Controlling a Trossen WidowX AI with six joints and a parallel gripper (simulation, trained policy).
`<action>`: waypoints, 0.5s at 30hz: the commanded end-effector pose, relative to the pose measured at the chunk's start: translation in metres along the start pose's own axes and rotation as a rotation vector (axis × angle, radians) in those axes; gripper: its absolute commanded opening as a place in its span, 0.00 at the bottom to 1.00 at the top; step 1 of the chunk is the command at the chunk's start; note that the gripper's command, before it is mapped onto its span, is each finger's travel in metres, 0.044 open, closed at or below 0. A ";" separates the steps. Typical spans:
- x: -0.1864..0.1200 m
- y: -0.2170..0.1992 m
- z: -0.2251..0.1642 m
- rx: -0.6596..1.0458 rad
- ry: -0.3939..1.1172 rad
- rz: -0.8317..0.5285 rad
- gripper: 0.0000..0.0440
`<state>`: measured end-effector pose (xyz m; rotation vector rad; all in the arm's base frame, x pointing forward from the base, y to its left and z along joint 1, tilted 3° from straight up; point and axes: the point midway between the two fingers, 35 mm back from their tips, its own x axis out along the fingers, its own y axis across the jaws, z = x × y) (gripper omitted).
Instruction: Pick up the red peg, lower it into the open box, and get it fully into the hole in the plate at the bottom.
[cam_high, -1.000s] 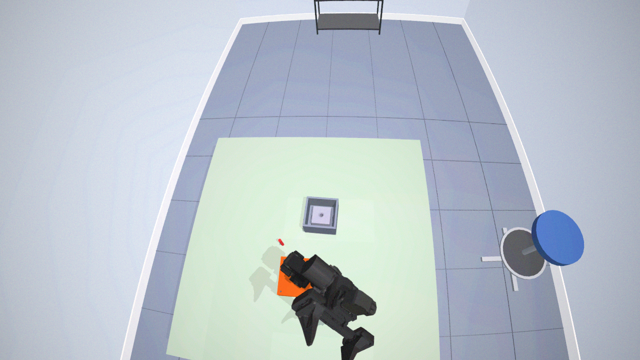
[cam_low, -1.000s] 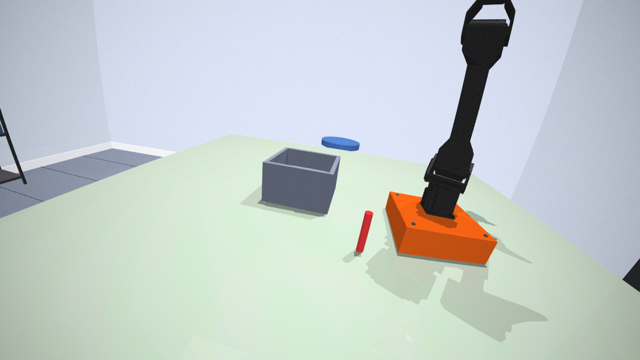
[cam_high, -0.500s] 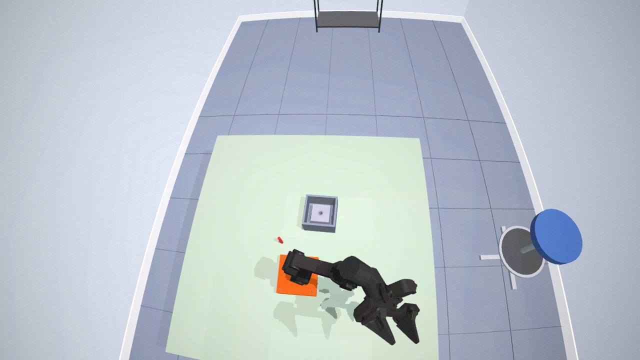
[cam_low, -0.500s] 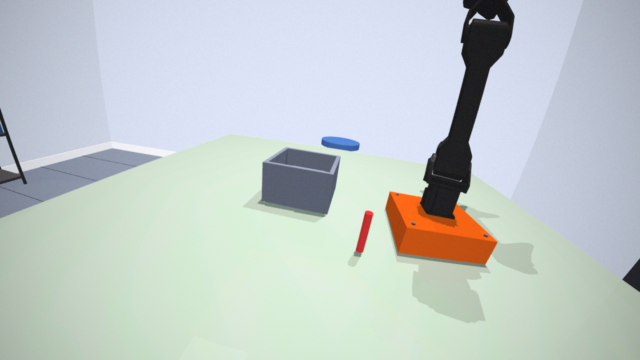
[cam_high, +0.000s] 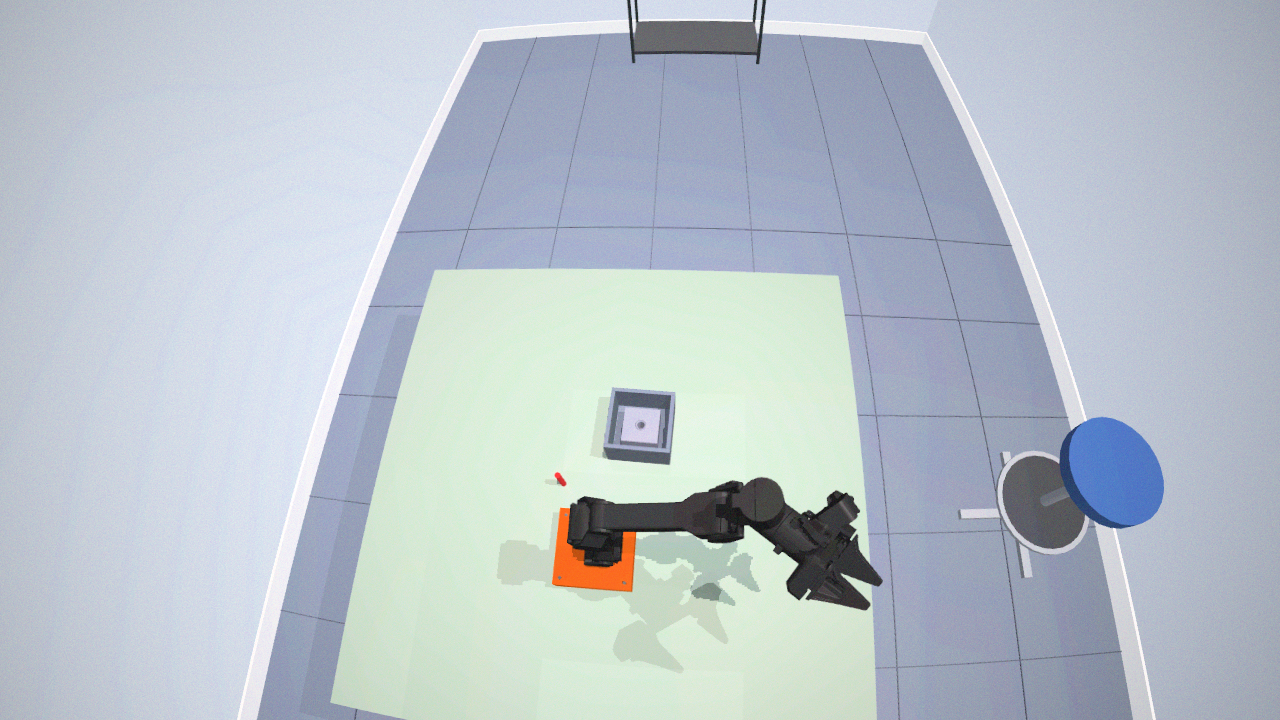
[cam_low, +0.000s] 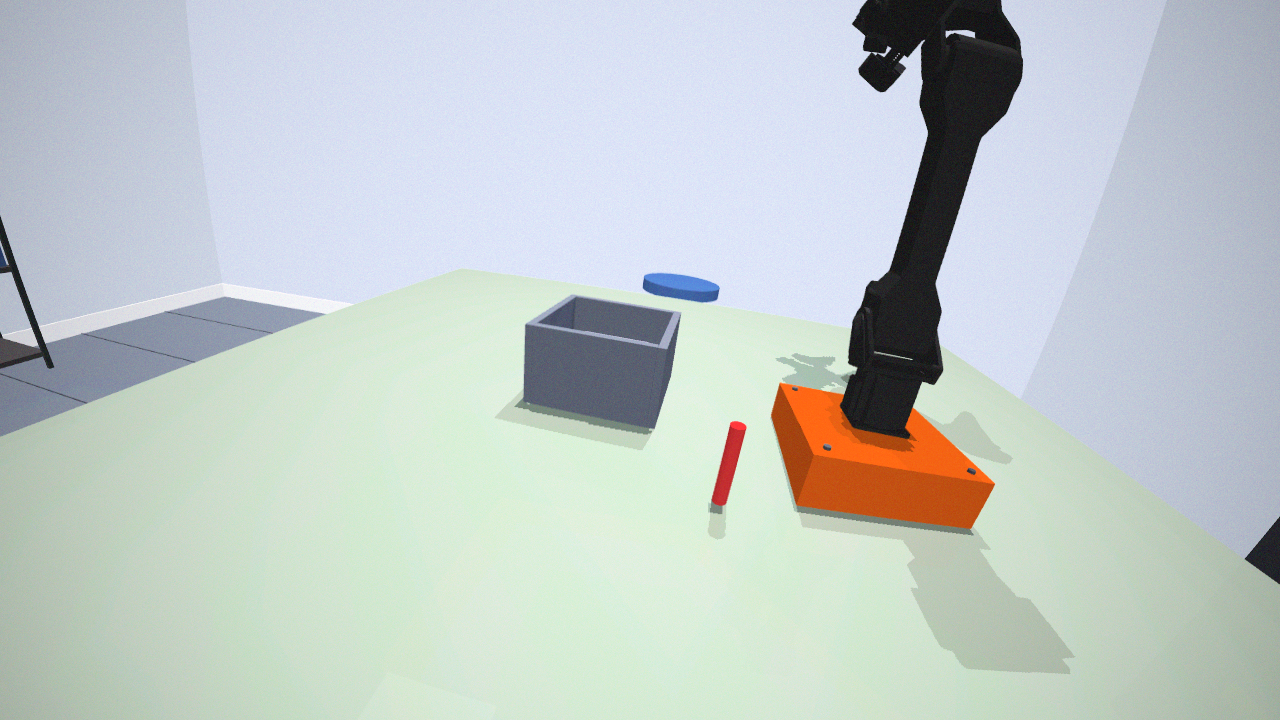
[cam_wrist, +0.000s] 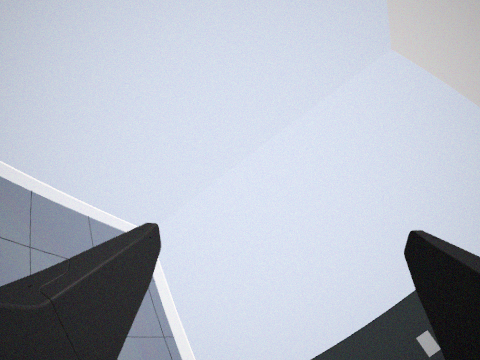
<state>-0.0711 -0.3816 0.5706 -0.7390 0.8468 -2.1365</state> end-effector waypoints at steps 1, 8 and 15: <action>-0.012 0.027 0.009 0.023 -0.026 0.093 1.00; -0.051 0.095 0.032 0.070 -0.074 0.325 1.00; -0.107 0.152 0.050 0.117 -0.108 0.558 1.00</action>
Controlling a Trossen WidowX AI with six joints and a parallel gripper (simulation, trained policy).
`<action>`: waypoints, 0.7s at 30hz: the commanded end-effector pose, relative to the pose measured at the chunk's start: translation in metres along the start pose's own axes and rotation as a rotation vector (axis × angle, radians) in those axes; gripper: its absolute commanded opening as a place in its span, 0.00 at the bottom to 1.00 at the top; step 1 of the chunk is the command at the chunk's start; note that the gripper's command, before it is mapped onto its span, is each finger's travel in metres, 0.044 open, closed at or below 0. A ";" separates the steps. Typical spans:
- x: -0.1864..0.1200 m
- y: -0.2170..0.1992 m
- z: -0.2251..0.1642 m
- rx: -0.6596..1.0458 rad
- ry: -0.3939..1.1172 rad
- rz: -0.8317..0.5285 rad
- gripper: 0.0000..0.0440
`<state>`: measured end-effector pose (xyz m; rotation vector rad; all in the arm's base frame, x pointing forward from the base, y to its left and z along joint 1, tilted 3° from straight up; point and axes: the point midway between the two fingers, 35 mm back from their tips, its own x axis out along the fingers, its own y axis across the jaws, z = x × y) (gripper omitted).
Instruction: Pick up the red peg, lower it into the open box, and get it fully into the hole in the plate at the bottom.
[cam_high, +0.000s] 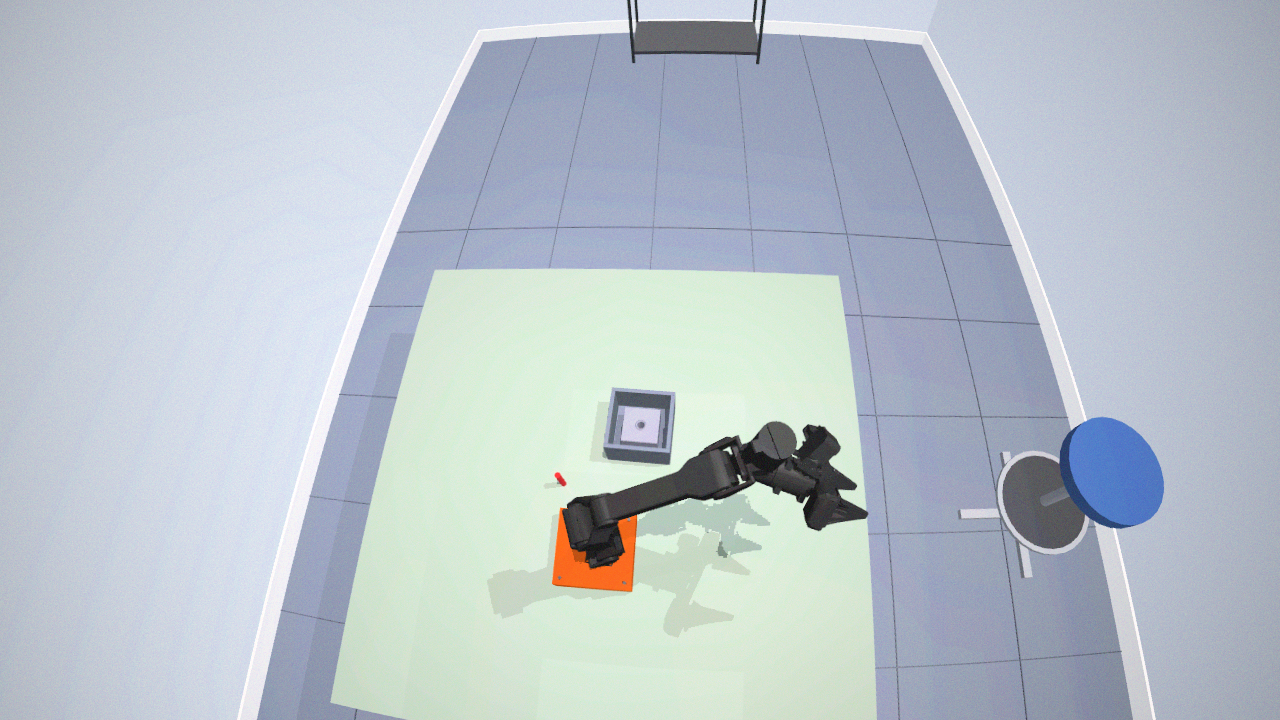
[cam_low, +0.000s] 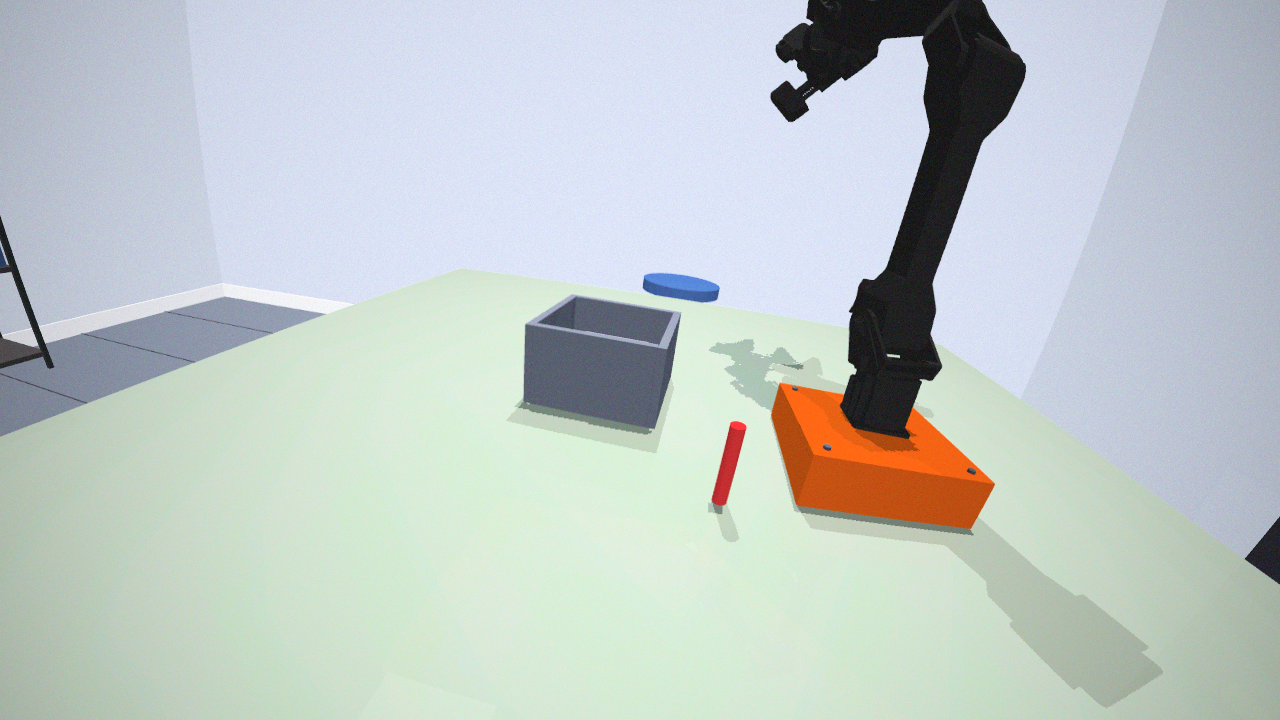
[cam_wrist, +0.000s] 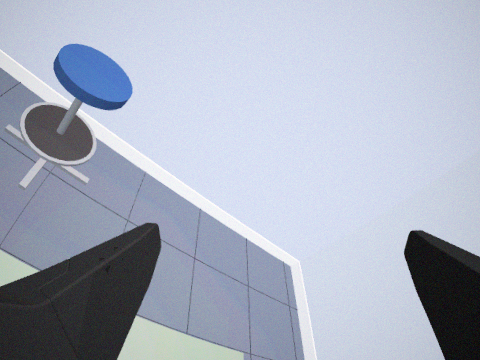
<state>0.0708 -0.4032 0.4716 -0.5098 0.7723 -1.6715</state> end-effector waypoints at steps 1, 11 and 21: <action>-0.014 0.029 0.006 0.026 -0.017 0.093 1.00; -0.080 0.130 0.018 0.098 -0.030 0.427 1.00; -0.178 0.210 0.008 0.163 0.028 0.752 1.00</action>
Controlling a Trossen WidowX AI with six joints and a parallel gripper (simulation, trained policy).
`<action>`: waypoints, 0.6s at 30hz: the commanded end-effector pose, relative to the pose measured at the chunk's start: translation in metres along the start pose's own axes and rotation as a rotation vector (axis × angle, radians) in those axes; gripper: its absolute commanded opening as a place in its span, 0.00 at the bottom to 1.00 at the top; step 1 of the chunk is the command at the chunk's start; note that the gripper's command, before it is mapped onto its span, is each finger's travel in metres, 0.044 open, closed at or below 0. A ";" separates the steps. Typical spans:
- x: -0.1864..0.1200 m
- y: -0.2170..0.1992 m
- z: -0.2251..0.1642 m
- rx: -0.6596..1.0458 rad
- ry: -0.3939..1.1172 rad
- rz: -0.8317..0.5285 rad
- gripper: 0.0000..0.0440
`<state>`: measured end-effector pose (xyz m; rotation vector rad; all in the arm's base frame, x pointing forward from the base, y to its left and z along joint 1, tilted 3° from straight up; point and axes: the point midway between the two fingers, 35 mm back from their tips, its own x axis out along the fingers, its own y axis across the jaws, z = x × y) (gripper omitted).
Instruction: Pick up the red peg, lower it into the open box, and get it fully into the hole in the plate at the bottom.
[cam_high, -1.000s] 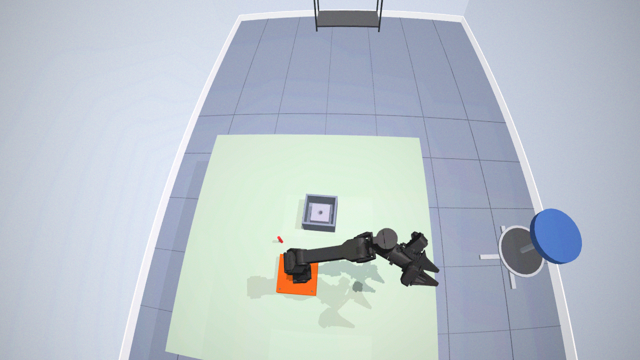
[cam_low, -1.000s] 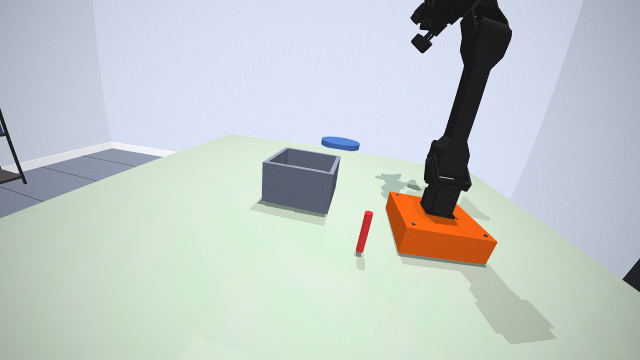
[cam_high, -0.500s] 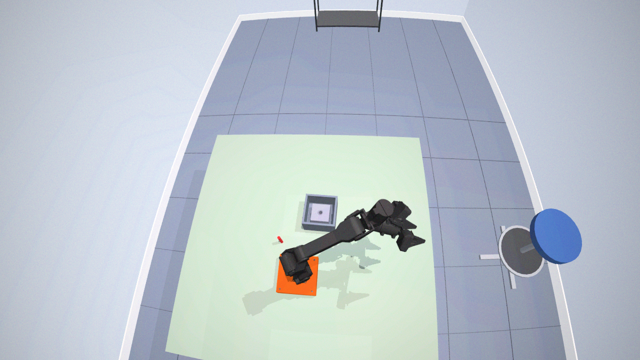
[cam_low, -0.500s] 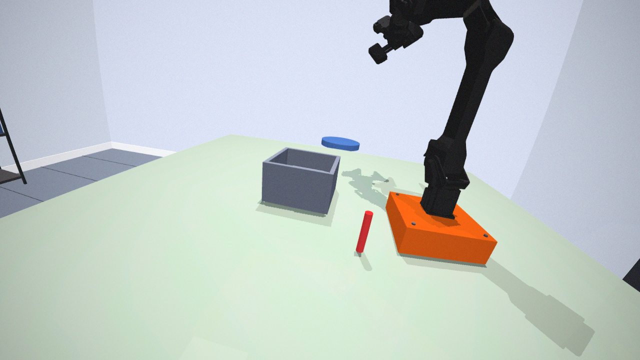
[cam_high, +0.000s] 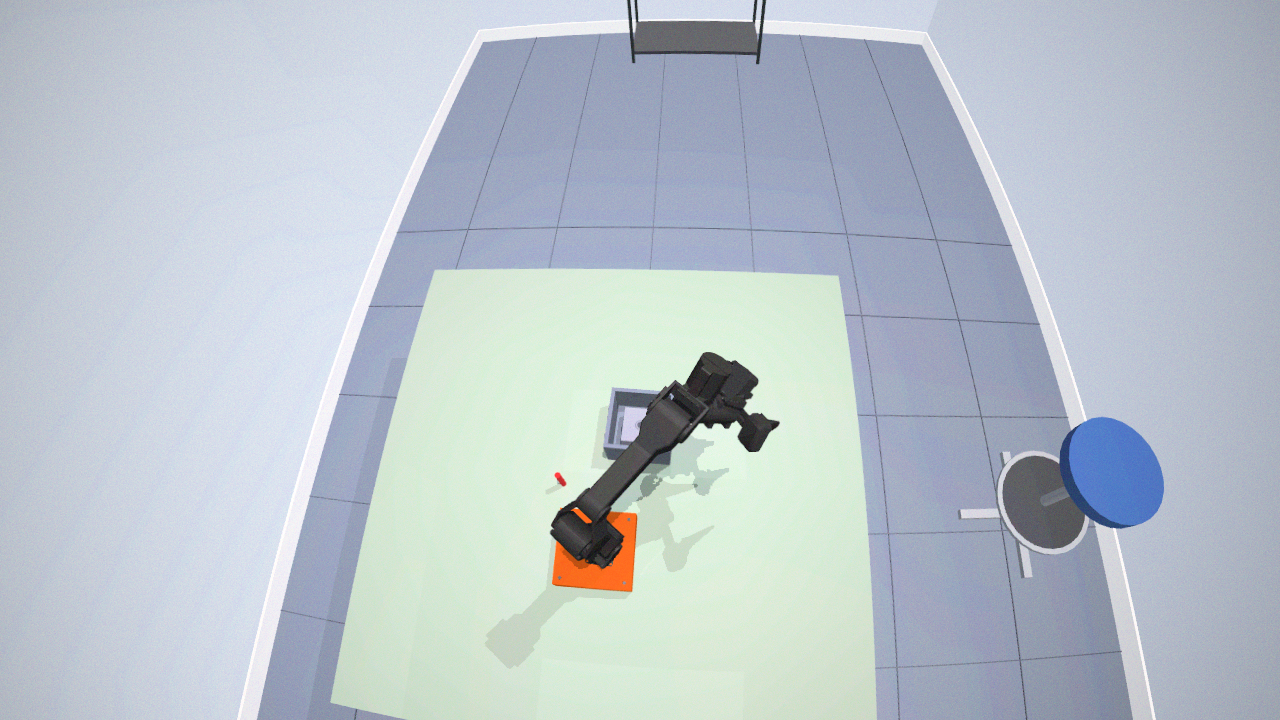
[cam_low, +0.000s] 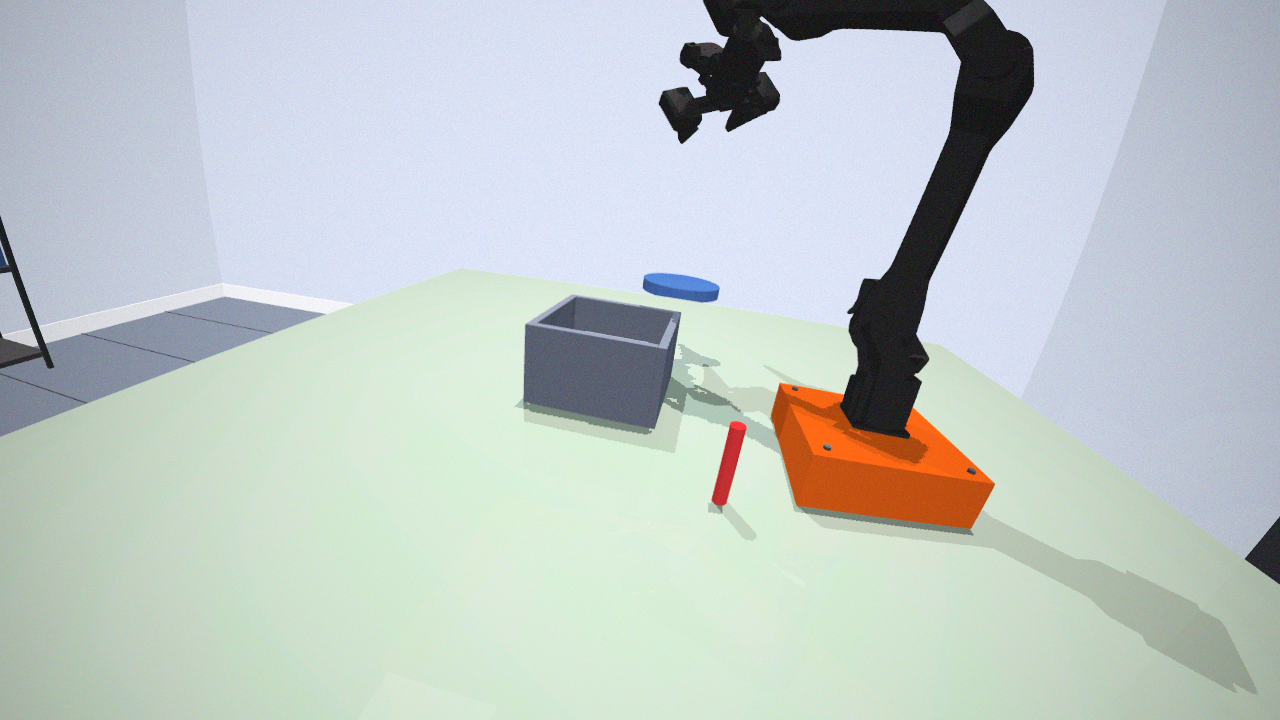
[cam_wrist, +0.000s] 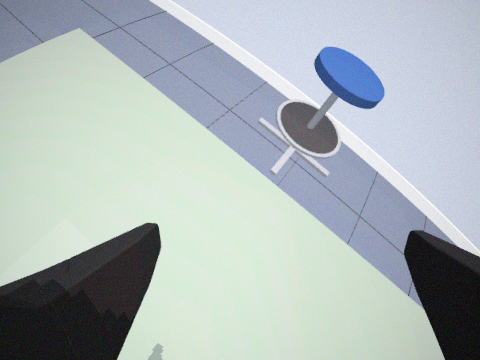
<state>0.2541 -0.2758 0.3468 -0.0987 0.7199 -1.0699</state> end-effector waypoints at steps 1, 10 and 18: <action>-0.014 0.030 -0.011 0.029 0.024 0.085 1.00; -0.061 0.112 -0.058 0.101 0.155 0.302 1.00; -0.105 0.160 -0.110 0.145 0.310 0.422 1.00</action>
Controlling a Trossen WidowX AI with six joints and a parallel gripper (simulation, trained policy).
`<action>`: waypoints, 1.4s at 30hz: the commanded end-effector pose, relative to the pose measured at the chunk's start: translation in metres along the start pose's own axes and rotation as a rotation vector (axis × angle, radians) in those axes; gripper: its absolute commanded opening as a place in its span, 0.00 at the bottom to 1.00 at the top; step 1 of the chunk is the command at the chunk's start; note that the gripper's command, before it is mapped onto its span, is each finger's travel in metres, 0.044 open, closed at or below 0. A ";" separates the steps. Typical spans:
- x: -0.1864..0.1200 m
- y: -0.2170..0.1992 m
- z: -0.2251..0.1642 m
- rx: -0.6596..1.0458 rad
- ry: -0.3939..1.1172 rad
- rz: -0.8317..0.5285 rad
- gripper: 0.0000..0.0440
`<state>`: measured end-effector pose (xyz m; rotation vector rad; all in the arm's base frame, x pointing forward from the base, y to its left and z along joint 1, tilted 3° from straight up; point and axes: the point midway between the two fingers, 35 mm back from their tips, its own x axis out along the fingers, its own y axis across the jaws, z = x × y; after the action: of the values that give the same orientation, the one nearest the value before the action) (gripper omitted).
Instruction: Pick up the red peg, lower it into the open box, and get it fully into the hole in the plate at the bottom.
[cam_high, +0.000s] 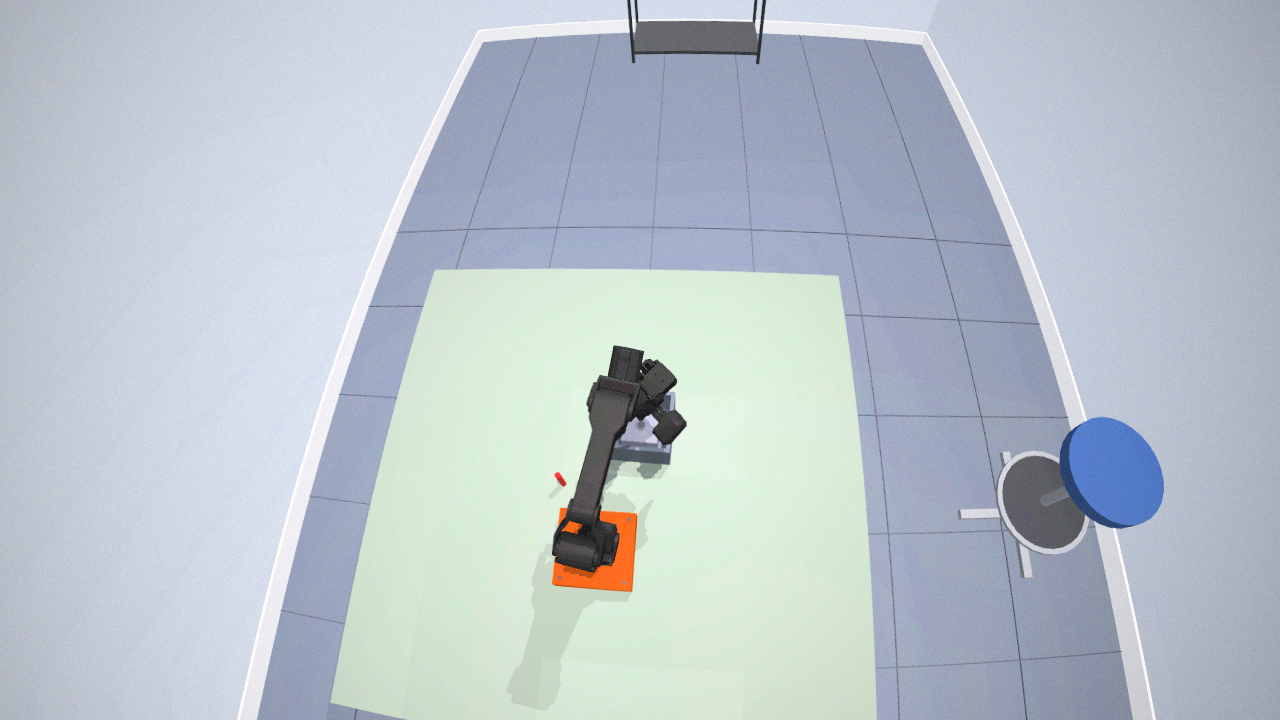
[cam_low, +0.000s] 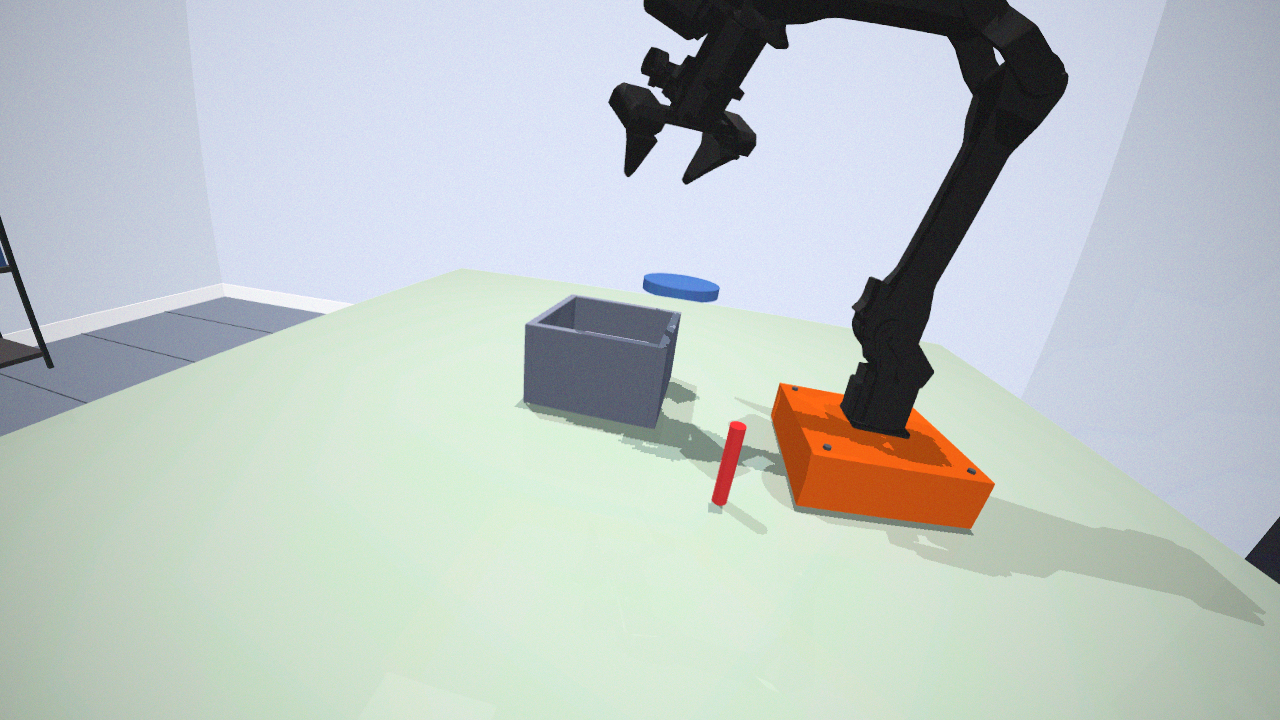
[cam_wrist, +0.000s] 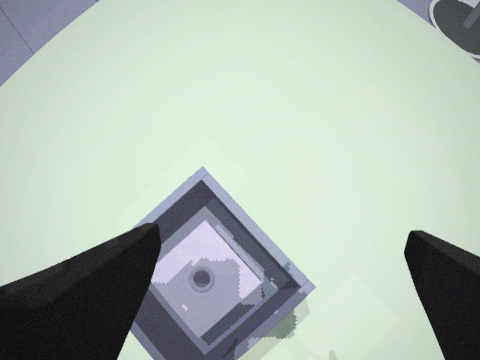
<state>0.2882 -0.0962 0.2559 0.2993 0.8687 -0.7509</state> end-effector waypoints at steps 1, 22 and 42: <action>-0.005 0.013 -0.025 0.024 0.056 0.033 1.00; -0.027 0.055 -0.188 0.120 0.441 0.002 1.00; 0.010 0.073 -0.279 0.229 0.564 -0.100 1.00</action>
<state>0.1838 0.0945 0.0815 0.6901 1.3284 -0.8642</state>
